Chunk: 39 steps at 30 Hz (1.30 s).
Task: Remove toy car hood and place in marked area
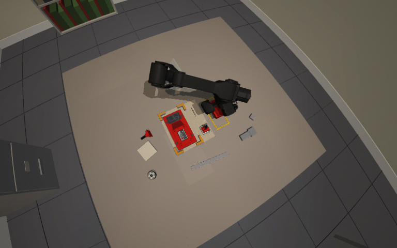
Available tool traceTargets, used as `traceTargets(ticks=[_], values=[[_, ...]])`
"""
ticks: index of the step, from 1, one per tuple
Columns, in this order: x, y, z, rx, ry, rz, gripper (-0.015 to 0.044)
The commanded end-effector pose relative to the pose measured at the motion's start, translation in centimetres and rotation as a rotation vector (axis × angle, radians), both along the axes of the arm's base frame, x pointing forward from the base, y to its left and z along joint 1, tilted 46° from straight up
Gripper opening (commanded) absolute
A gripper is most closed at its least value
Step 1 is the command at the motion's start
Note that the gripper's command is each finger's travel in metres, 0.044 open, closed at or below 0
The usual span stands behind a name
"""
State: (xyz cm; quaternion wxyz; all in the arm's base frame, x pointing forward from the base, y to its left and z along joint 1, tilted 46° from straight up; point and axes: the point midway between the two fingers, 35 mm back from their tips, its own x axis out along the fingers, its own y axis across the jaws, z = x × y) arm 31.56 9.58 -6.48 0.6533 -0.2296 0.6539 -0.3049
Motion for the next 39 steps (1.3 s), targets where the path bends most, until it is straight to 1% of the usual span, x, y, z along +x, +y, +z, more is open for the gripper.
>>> traceTargets(ticks=[1,39], values=[[0.0,-0.2,-0.2,-0.004,0.001,0.006,0.0],[-0.3,-2.1,-1.8,-0.006,0.001,0.006,0.0]])
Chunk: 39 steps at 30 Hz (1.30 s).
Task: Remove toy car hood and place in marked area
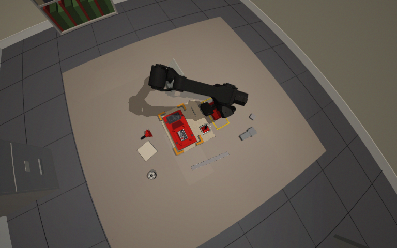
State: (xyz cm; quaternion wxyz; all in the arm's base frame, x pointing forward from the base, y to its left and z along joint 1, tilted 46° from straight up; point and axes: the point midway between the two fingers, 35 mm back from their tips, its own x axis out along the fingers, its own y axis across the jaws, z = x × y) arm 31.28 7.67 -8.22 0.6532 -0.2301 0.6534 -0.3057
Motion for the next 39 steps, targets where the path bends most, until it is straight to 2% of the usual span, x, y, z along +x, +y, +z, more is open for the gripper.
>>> traceTargets(ticks=[1,39], values=[[0.0,-0.2,-0.1,-0.004,0.001,0.006,0.0],[-0.1,-1.5,-1.4,-0.005,0.001,0.006,0.0]])
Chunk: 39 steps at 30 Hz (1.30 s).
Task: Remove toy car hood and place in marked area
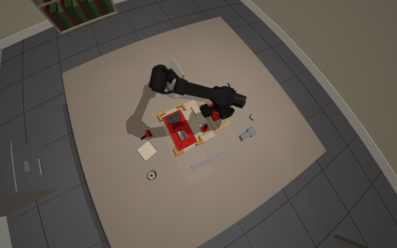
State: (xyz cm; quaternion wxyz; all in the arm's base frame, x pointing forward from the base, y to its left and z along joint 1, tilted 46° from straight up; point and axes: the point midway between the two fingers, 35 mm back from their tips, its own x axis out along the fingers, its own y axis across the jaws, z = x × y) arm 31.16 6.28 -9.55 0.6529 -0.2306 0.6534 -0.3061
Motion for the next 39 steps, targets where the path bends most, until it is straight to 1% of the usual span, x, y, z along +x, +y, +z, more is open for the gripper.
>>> traceTargets(ticks=[1,6,23,26,32,39], values=[[0.0,-0.2,-0.1,-0.004,0.001,0.006,0.0],[0.0,-0.4,-0.3,-0.004,0.001,0.006,0.0],[0.0,-0.1,-0.1,0.0,0.0,0.0,0.044],[0.2,1.1,1.0,-0.001,0.0,0.001,0.044],[0.2,4.8,4.6,-0.006,-0.001,0.003,0.044],[0.2,4.9,4.8,-0.006,-0.001,0.003,0.044]])
